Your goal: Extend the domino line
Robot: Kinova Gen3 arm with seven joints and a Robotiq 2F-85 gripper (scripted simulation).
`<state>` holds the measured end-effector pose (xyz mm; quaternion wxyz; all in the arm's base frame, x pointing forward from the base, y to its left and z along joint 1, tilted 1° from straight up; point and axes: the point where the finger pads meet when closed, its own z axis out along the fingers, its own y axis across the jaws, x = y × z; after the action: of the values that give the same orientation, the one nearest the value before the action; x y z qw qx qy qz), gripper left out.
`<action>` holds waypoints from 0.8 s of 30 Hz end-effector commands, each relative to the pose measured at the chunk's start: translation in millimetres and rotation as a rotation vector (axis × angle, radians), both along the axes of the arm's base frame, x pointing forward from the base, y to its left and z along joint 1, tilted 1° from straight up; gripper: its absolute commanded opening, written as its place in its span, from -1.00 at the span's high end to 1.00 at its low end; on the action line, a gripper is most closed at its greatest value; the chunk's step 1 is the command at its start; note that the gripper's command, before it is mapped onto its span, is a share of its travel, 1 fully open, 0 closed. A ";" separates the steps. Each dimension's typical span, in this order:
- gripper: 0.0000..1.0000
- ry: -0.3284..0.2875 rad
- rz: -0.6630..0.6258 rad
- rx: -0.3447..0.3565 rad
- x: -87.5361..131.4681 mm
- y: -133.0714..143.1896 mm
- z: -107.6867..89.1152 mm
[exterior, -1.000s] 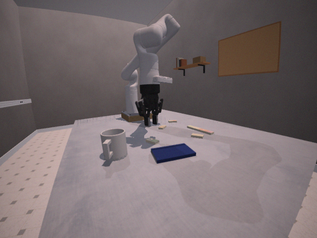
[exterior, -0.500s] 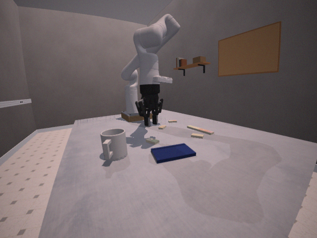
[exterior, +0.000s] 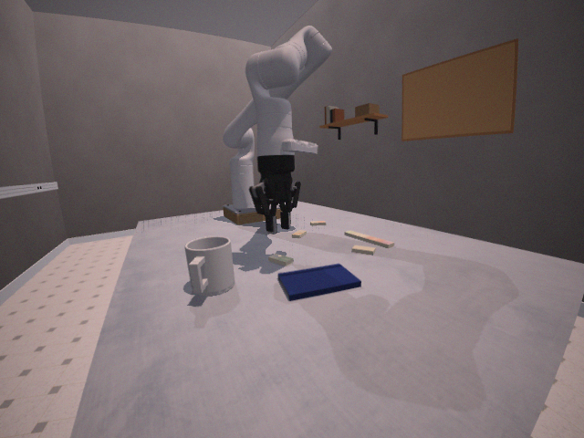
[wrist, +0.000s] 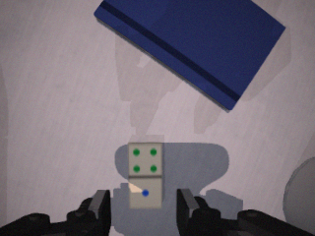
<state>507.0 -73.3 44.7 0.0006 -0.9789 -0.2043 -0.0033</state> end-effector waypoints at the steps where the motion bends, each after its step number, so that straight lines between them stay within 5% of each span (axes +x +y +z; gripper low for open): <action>1: 0.06 -0.002 0.000 0.000 0.5 -0.1 0.5; 24: 0.06 -0.002 0.000 0.000 1.3 -0.2 -16.6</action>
<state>507.5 -73.6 31.0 0.0003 -0.9790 -0.2040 -0.0034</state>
